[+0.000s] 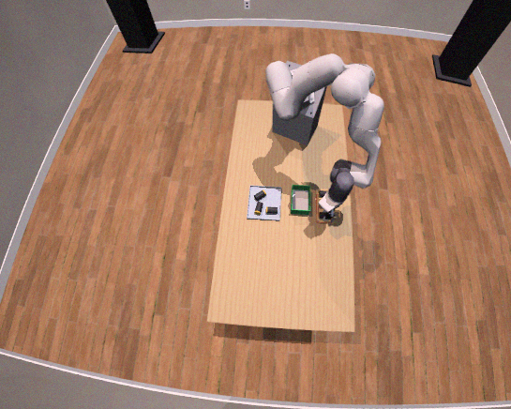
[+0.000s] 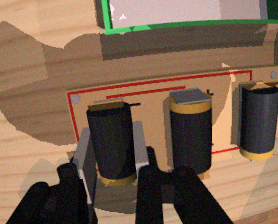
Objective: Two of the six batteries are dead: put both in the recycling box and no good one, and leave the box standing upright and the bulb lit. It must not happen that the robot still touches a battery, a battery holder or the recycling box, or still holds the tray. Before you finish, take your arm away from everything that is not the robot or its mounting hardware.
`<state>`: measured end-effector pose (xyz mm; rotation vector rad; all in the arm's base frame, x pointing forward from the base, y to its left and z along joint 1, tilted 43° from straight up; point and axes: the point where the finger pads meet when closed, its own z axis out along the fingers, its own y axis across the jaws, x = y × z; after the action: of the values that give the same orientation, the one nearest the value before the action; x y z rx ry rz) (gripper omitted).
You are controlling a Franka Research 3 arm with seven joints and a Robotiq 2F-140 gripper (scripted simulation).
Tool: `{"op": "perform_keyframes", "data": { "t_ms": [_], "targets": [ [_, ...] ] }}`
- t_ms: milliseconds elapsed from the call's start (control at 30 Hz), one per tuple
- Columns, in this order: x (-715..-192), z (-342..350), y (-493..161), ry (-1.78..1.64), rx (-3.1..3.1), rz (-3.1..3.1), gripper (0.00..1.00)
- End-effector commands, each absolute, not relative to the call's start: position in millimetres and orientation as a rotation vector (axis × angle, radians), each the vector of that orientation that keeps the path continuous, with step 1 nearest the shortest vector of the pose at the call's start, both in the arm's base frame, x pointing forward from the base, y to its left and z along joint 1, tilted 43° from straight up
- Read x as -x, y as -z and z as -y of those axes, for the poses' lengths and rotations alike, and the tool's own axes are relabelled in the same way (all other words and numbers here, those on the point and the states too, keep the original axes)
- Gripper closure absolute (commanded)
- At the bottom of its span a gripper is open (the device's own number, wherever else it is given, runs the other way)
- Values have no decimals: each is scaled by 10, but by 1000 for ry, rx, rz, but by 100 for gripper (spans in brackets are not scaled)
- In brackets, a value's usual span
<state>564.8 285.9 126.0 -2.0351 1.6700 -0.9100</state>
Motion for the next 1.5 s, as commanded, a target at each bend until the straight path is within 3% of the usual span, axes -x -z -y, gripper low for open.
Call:
{"op": "perform_keyframes", "data": {
  "t_ms": [0,967,1467],
  "targets": [
    [-5658,-2869,-1265,914,2043,-1659,84],
    [-5654,-2870,-1270,914,2043,-1659,84],
    [-5359,-2923,-1589,914,2043,-1659,84]
  ]
}}
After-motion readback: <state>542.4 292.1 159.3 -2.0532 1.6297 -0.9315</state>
